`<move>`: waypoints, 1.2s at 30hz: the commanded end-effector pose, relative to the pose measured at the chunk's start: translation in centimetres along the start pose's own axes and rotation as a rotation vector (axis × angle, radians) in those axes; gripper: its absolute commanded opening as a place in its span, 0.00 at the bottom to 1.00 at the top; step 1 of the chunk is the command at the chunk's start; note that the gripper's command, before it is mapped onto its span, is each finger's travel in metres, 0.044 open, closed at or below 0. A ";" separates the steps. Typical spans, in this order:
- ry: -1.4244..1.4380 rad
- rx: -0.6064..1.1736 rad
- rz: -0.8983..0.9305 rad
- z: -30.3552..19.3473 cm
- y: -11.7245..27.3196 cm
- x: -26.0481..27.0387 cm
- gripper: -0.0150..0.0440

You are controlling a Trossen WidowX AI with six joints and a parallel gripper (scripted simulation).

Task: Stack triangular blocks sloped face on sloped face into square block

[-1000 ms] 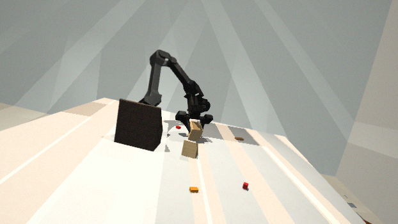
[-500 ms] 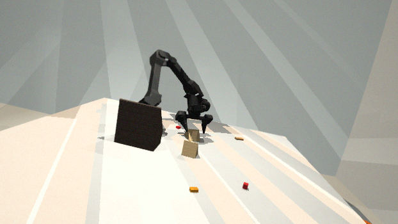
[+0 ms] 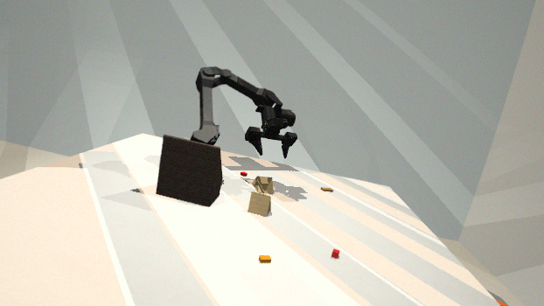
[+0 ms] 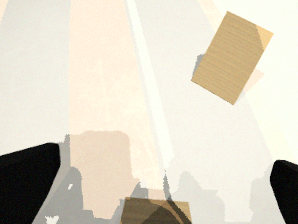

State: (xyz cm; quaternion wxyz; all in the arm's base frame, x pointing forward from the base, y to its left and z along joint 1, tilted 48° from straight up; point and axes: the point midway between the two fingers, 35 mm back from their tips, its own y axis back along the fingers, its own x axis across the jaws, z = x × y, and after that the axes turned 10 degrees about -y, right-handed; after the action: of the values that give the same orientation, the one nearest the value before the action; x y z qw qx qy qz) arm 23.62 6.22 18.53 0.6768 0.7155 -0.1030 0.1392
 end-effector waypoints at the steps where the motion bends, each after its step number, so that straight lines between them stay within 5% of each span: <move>1: 0.010 0.005 -0.004 0.3 0.6 -0.2 1.00; 4: 0.052 0.081 -0.119 0.0 -1.1 -0.9 1.00; 9: 0.108 0.497 -0.390 -0.6 -3.7 -3.0 1.00; 16: -0.081 1.083 -0.265 0.4 -4.2 -0.3 1.00; 26: -0.083 1.093 -0.251 0.1 -4.5 -0.2 1.00; 36: -0.019 1.123 -0.207 -5.8 -7.5 -1.0 1.00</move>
State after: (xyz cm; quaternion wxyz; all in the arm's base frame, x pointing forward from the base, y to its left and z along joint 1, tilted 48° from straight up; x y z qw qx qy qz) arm 25.22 10.90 11.70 0.2123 0.9715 0.0507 0.0928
